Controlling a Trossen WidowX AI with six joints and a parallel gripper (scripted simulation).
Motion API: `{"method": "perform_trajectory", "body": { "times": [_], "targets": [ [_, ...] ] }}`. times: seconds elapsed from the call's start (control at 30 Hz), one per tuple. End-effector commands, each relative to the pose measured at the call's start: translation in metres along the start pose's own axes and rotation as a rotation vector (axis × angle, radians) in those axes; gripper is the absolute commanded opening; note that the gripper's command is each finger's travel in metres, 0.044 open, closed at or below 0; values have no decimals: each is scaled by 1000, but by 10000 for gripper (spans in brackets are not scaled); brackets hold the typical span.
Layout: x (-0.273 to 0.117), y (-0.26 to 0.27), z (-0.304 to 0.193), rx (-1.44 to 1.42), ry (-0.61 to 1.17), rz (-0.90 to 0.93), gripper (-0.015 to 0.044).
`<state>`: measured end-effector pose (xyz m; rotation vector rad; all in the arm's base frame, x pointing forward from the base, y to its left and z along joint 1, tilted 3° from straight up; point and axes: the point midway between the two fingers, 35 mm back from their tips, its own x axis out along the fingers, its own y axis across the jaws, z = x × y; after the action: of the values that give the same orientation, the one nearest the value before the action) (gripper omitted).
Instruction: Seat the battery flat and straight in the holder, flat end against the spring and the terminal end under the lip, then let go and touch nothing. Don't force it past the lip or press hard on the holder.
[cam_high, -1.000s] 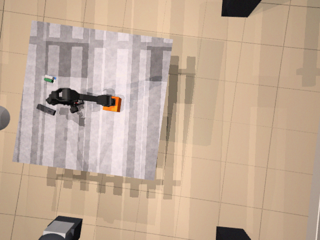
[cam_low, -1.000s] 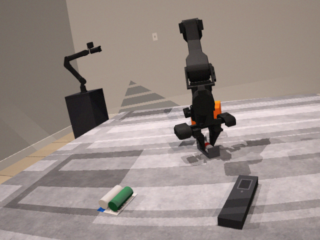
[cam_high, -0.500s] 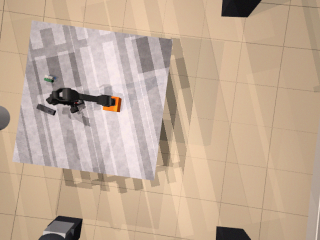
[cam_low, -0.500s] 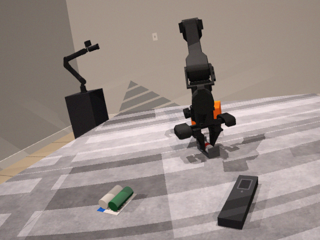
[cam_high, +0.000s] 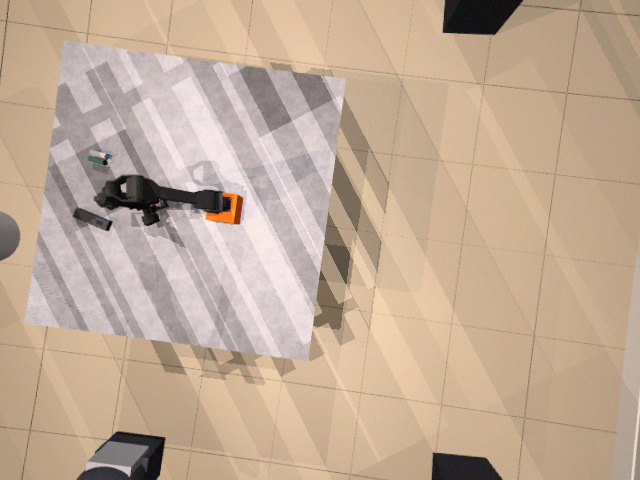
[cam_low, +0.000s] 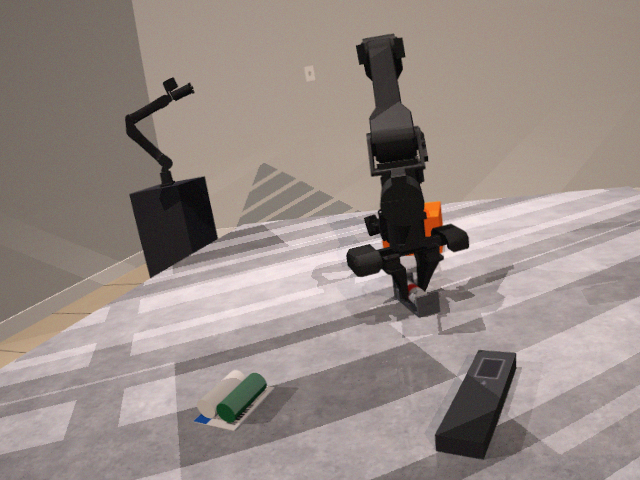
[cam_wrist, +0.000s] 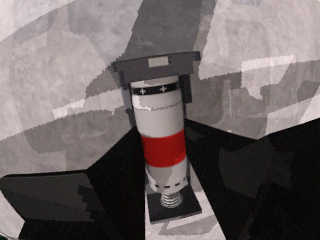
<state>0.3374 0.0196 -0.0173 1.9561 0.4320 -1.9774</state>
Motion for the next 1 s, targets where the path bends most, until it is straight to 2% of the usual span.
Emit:
{"method": "perform_trajectory", "body": {
  "times": [0.0, 0.4, 0.53, 0.97],
  "targets": [
    [0, -1, 2, -4, -1, 0, 87],
    [0, -1, 2, -4, 1, 1, 87],
    [0, -1, 2, -4, 1, 1, 189],
    [-14, -1, 3, -2, 0, 1, 189]
  ]
}}
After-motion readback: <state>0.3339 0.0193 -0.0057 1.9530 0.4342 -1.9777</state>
